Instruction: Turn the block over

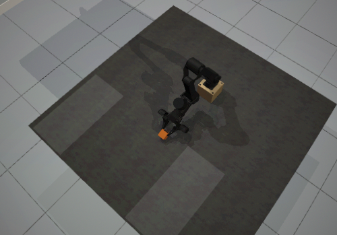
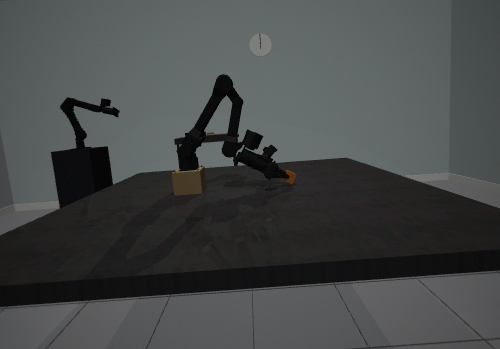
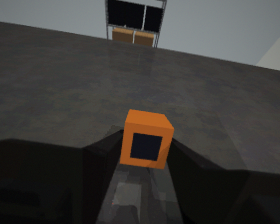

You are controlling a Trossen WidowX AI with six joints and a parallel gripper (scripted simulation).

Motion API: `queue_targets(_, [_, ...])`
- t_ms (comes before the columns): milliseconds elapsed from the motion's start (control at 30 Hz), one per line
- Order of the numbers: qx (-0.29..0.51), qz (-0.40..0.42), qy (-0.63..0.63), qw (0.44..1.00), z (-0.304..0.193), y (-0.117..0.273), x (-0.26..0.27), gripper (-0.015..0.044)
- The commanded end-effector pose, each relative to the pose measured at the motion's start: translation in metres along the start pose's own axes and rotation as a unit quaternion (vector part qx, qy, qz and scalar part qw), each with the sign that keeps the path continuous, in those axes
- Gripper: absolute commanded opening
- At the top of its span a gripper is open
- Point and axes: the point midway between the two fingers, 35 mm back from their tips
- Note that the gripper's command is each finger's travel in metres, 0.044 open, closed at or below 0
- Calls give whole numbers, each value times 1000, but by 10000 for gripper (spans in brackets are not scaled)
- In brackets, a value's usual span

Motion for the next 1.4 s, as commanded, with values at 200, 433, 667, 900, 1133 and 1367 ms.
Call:
queue_targets(200, [-1,2,0,1000,0,0,1,341])
queue_targets(433, [-1,2,0,1000,0,0,1,440])
queue_targets(667, [-1,2,0,1000,0,0,1,440])
queue_targets(900, [-1,2,0,1000,0,0,1,440])
queue_targets(1133, [-1,2,0,1000,0,0,1,440])
queue_targets(1367, [-1,2,0,1000,0,0,1,440])
Point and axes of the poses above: the point midway between the two fingers, 35 mm back from their tips, its own y axis back along the fingers, its own x axis across the jaws, z = x × y, and after that the axes turned 5 degrees about -y, right-handed
